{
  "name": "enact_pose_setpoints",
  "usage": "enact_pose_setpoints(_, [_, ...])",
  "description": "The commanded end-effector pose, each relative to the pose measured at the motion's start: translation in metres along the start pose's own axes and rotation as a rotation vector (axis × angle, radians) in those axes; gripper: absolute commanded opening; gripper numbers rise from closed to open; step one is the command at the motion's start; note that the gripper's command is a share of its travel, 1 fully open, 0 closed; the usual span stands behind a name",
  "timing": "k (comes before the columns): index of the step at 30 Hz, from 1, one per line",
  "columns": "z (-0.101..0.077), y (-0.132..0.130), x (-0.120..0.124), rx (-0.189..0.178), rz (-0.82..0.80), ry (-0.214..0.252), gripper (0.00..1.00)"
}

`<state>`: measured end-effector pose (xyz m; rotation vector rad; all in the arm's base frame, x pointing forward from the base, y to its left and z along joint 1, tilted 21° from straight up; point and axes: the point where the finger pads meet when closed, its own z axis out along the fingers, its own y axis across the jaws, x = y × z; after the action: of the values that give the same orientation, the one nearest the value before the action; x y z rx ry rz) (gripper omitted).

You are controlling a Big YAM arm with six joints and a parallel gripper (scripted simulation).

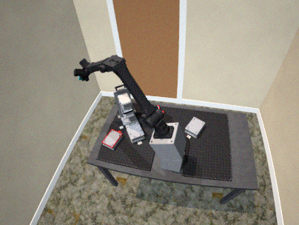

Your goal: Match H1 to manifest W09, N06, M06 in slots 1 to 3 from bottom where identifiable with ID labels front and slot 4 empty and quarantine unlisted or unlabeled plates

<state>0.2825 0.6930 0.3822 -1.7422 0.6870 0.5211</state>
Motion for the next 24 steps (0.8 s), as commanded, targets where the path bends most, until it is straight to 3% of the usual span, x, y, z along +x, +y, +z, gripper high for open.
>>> enact_pose_setpoints(1, [-0.004,-0.010,0.008,0.029,-0.019,-0.010,0.00])
enact_pose_setpoints(7, [-0.006,-0.007,0.030,0.026,-0.018,-0.008,0.00])
enact_pose_setpoints(10, [-0.026,-0.018,0.021,0.037,0.061,0.038,0.00])
enact_pose_setpoints(14, [-0.025,-0.018,0.014,0.036,0.093,0.053,0.00])
enact_pose_setpoints(16, [-0.029,-0.032,0.009,0.057,0.122,0.068,0.00])
enact_pose_setpoints(18, [-0.031,-0.015,0.039,0.031,0.153,0.104,0.00])
enact_pose_setpoints(19, [-0.031,-0.020,0.038,0.051,0.139,0.086,0.00])
enact_pose_setpoints(24, [-0.025,-0.008,0.068,0.033,0.139,0.101,0.00])
